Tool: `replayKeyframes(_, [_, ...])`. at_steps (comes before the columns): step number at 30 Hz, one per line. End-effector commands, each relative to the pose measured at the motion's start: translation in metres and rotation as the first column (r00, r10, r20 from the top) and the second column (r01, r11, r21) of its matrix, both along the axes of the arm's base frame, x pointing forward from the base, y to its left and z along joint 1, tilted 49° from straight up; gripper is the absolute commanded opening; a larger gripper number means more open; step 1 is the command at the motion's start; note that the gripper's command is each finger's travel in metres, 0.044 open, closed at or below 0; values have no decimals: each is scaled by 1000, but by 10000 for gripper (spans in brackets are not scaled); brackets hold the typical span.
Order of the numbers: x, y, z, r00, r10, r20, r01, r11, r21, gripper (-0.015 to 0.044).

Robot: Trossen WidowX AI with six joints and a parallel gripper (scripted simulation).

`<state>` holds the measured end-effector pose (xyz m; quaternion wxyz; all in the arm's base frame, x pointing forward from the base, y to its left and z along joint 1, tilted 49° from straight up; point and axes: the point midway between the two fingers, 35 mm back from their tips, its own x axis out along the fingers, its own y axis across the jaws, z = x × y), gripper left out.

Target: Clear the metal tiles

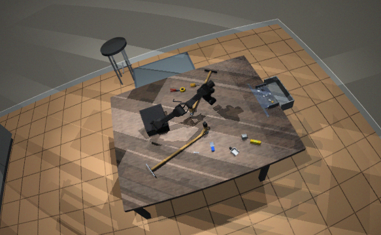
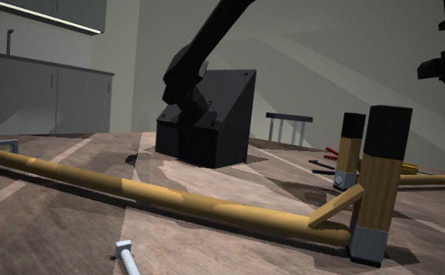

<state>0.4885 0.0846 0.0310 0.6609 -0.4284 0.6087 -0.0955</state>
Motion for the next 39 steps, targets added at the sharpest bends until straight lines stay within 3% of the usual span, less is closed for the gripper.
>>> replayKeyframes(1, [0, 19, -25, 1000, 23, -7, -23, 1000, 12, 0])
replayKeyframes(39, [-57, 165, -211, 963, 267, -28, -264, 961, 84, 0])
